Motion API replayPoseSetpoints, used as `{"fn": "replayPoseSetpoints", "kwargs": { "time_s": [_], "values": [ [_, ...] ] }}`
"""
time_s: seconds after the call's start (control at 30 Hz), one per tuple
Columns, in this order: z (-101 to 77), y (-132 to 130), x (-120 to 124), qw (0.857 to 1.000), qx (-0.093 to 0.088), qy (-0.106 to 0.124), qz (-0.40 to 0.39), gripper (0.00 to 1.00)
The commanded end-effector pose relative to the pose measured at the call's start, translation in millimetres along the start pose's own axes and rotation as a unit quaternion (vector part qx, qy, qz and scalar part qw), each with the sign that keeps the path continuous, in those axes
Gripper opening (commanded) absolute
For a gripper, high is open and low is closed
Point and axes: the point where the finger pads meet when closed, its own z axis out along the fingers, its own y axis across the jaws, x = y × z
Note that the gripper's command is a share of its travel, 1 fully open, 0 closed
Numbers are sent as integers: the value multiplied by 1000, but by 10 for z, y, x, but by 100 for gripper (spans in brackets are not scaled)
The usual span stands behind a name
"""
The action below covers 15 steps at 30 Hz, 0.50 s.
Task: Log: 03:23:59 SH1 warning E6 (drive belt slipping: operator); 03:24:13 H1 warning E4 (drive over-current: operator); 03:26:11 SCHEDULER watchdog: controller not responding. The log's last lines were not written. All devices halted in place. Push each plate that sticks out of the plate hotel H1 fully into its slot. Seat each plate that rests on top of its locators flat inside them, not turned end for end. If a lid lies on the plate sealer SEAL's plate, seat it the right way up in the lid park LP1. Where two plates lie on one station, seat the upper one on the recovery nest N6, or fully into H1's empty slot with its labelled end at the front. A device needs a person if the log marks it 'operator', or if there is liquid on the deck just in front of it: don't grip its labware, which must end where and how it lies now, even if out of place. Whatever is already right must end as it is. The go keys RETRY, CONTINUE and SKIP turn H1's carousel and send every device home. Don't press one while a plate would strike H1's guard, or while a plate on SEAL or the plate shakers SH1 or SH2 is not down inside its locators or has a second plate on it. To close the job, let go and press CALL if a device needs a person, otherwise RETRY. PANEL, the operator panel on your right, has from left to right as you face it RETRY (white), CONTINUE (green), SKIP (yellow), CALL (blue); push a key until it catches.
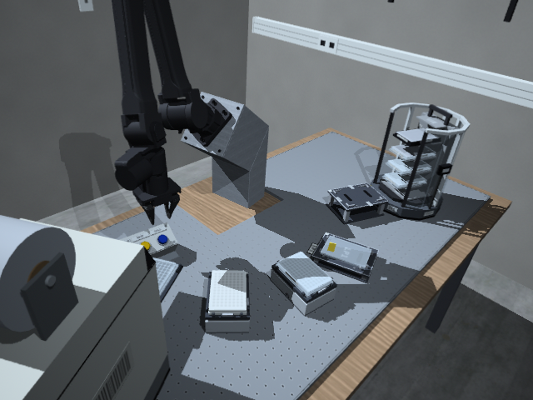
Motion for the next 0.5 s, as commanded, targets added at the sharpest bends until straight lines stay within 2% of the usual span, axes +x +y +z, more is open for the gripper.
{"fn": "replayPoseSetpoints", "kwargs": {
  "time_s": [0.0, 0.27, 0.33, 0.47],
  "values": [
    [21, 101, 37, 1000, -11, 4, 0, 44],
    [14, 56, 15, 1000, -12, 5, 1, 28],
    [14, 56, 15, 1000, -12, 5, 1, 28],
    [6, 54, 16, 1000, -13, 6, 1, 20]
  ]
}}
